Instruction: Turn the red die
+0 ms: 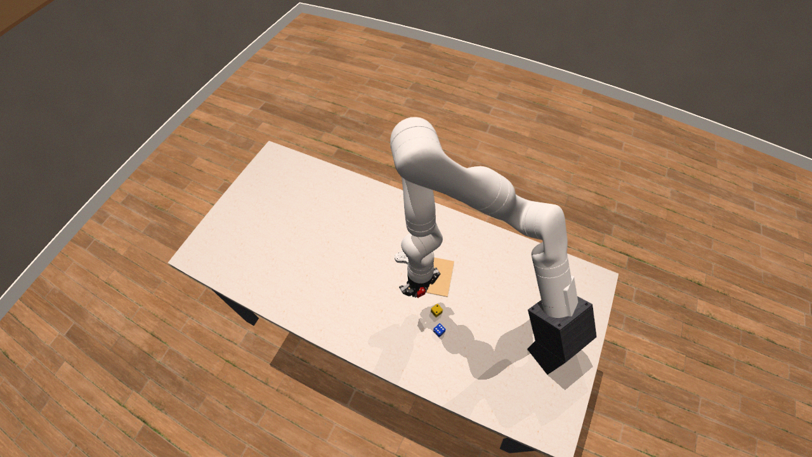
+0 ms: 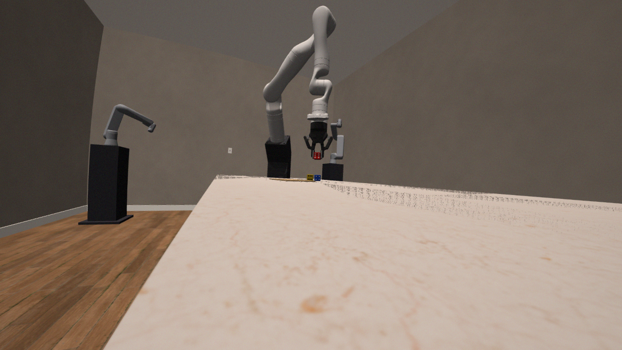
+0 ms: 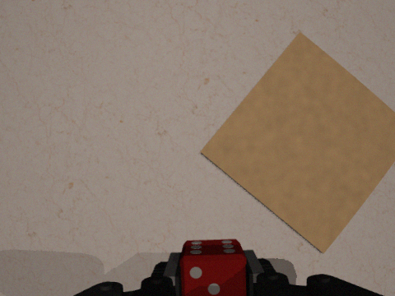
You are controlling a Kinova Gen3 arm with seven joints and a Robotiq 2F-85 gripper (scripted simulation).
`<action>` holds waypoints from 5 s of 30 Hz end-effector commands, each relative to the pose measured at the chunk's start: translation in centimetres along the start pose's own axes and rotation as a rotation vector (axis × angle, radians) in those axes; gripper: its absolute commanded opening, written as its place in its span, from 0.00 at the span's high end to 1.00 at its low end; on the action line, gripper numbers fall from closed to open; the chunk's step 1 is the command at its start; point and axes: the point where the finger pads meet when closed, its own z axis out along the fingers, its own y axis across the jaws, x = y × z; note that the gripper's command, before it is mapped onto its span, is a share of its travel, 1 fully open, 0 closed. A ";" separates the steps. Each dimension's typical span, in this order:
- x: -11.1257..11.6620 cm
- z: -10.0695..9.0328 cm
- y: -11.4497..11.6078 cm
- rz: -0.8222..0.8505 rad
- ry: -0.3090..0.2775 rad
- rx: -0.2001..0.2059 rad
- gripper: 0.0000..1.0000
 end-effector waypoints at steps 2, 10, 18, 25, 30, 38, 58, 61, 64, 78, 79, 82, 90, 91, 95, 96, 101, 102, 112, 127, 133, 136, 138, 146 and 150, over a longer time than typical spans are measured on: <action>0.0 0.0 0.1 0.038 -0.002 -0.001 0.74; 0.2 0.1 0.3 0.116 -0.006 -0.001 0.74; 0.6 0.2 0.9 0.298 -0.013 -0.003 0.74; 0.9 0.3 1.4 0.455 -0.018 -0.005 0.74; 1.4 0.4 2.0 0.643 -0.023 -0.008 0.74; 2.3 0.5 3.1 0.990 -0.029 -0.013 0.74; 4.4 0.3 5.7 1.739 -0.025 -0.022 0.74; 4.9 0.2 6.2 1.870 -0.023 -0.021 0.74; 5.3 0.1 6.7 1.994 -0.020 -0.021 0.74; 6.6 -0.3 8.2 2.389 -0.008 -0.012 0.74; 6.7 -0.3 8.3 2.413 -0.007 -0.011 0.74; 6.9 -0.4 8.6 2.478 -0.004 -0.009 0.74; 7.2 -0.5 9.0 2.582 -0.001 -0.004 0.74; 7.2 -0.5 9.0 2.582 -0.001 -0.004 0.74; 7.3 -0.6 9.2 2.613 0.001 -0.002 0.74; 7.4 -0.6 9.2 2.619 0.001 -0.002 0.74; 7.4 -0.6 9.3 2.632 0.001 -0.001 0.74; 7.4 -0.6 9.3 2.633 0.001 -0.001 0.74; 7.4 -0.6 9.3 2.633 0.001 -0.001 0.74; 7.4 -0.3 9.3 2.633 0.001 -0.001 0.74; 7.4 0.5 9.3 2.633 0.001 0.000 0.74; 7.4 1.3 9.3 2.633 0.001 0.000 0.74; 7.4 1.8 9.3 2.633 0.001 0.000 0.74; 7.4 4.1 9.3 2.633 0.001 0.000 0.74; 7.4 5.8 9.3 2.633 0.001 0.000 0.74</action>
